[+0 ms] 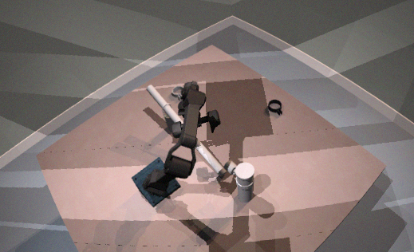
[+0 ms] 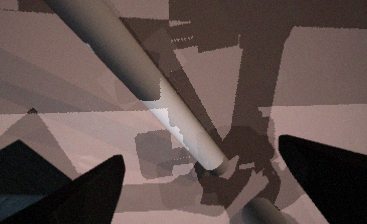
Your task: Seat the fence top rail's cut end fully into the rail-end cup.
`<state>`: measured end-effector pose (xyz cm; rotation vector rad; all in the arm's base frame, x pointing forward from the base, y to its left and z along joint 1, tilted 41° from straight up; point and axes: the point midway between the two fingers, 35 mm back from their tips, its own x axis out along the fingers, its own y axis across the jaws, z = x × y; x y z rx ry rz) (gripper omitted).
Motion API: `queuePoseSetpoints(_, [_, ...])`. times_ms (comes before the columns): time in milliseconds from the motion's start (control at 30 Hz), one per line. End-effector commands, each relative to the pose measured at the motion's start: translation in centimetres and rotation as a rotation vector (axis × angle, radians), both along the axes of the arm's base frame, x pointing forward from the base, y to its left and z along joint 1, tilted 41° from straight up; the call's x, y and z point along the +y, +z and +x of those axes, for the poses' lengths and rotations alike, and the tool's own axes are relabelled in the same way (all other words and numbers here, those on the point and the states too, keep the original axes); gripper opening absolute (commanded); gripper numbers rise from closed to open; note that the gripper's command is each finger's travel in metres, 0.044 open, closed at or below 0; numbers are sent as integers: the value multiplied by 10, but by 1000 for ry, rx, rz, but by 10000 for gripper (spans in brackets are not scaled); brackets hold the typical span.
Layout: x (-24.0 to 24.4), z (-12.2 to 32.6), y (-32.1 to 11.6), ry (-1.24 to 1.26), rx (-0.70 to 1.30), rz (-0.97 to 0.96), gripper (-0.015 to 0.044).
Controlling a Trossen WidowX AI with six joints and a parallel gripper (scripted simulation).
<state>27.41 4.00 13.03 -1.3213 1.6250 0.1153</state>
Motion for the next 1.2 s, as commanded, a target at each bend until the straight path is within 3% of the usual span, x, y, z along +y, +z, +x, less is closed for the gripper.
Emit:
queuePoseSetpoints(0, [-17,1,-23,285,473,52,440])
queuePoseSetpoints(533, [-17,1,-23,285,473,52,440])
queuePoseSetpoints(1167, [-50,-3,-61,285,472,51,440])
